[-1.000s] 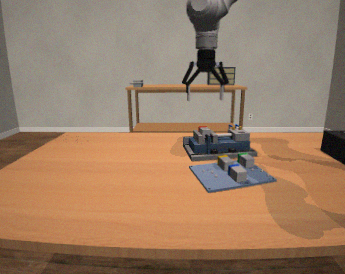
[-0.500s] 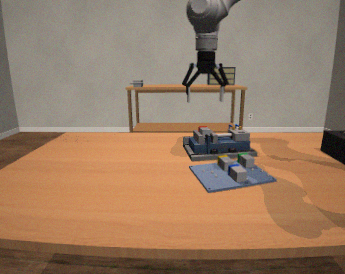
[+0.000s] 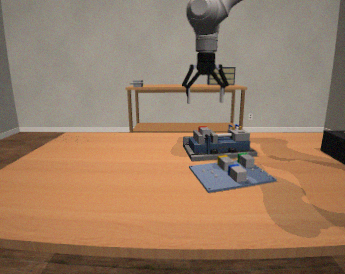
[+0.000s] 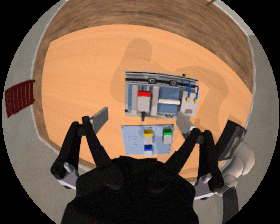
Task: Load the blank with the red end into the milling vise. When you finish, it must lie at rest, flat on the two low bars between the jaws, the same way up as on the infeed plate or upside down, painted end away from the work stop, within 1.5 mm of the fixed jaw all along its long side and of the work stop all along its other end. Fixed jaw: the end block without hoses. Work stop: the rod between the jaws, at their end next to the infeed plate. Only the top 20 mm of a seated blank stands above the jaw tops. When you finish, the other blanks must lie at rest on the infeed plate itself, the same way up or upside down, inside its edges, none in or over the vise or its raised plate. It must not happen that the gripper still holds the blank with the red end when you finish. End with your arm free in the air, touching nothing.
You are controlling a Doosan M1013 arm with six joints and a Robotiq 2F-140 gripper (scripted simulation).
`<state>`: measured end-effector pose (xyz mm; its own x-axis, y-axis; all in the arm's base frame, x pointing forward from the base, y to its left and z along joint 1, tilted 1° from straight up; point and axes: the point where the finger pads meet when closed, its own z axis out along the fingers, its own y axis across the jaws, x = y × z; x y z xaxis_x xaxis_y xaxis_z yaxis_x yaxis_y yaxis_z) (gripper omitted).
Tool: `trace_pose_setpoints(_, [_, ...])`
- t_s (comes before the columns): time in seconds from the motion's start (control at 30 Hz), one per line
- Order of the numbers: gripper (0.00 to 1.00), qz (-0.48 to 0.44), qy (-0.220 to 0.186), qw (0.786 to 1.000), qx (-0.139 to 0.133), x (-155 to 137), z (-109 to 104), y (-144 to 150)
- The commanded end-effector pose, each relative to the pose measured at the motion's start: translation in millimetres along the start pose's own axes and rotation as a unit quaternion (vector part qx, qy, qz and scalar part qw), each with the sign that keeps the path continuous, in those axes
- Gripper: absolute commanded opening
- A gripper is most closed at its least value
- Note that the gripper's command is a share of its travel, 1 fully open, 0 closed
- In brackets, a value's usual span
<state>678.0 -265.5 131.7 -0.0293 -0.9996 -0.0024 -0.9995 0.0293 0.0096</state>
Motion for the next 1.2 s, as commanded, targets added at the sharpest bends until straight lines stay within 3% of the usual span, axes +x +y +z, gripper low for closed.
trace_pose_setpoints(0.0, [1.00, 0.000, 0.000, 1.000, 0.000, 0.0, 0.1, 0.0])
trace_pose_setpoints(1.17, [1.00, 0.000, 0.000, 1.000, 0.000, 0.0, 4.2, 0.0])
